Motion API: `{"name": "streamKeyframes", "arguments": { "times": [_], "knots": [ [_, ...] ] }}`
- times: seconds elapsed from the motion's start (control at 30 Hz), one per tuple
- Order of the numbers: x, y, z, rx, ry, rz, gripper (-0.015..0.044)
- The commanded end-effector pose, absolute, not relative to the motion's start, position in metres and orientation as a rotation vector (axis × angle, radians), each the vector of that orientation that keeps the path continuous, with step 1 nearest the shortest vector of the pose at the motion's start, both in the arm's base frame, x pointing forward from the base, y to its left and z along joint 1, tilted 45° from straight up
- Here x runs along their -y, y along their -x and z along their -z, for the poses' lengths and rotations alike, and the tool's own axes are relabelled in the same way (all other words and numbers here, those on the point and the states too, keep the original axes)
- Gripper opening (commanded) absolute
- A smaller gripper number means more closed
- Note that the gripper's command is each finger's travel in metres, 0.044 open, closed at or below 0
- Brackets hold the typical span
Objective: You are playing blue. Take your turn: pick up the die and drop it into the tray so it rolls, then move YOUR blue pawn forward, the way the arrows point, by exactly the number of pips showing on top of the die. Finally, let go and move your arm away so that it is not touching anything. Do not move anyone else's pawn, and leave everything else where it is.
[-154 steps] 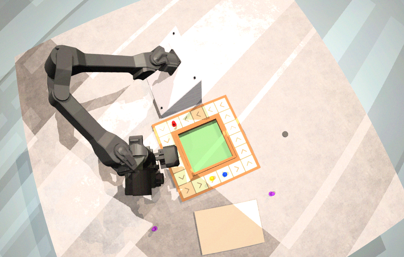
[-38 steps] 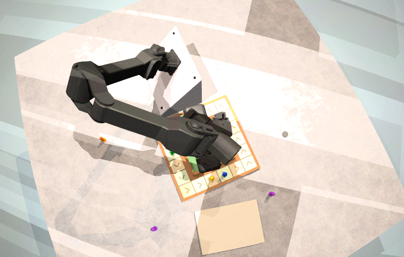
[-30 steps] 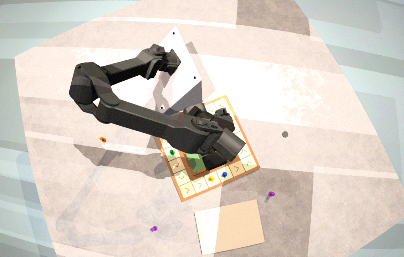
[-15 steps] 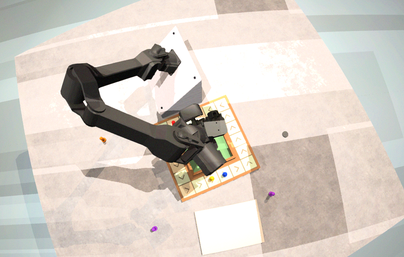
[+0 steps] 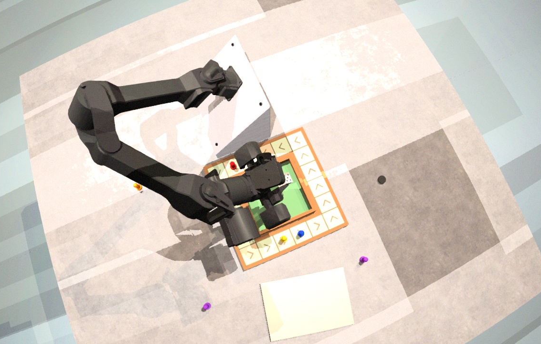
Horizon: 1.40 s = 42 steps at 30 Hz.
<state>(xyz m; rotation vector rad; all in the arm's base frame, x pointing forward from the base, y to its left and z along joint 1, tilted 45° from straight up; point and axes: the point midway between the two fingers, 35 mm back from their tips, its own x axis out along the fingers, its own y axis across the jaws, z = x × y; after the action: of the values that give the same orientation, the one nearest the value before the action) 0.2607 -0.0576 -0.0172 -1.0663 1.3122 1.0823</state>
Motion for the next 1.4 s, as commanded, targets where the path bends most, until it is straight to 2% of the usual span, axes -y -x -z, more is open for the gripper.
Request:
{"name": "streamKeyframes", "arguments": {
  "times": [0.0,0.27,0.97,1.23,1.37],
  "knots": [
    [0.057,-0.261,0.016,-1.221,1.048,-1.099,0.0],
    [0.053,-0.274,-0.032,-1.22,1.048,-1.099,0.0],
    [0.054,-0.272,-0.029,-1.224,1.052,-1.096,0.0],
    [0.054,-0.272,-0.029,-1.224,1.052,-1.096,0.021],
    [0.028,-0.276,-0.056,-1.219,1.047,-1.099,0.0315]
  ]
}}
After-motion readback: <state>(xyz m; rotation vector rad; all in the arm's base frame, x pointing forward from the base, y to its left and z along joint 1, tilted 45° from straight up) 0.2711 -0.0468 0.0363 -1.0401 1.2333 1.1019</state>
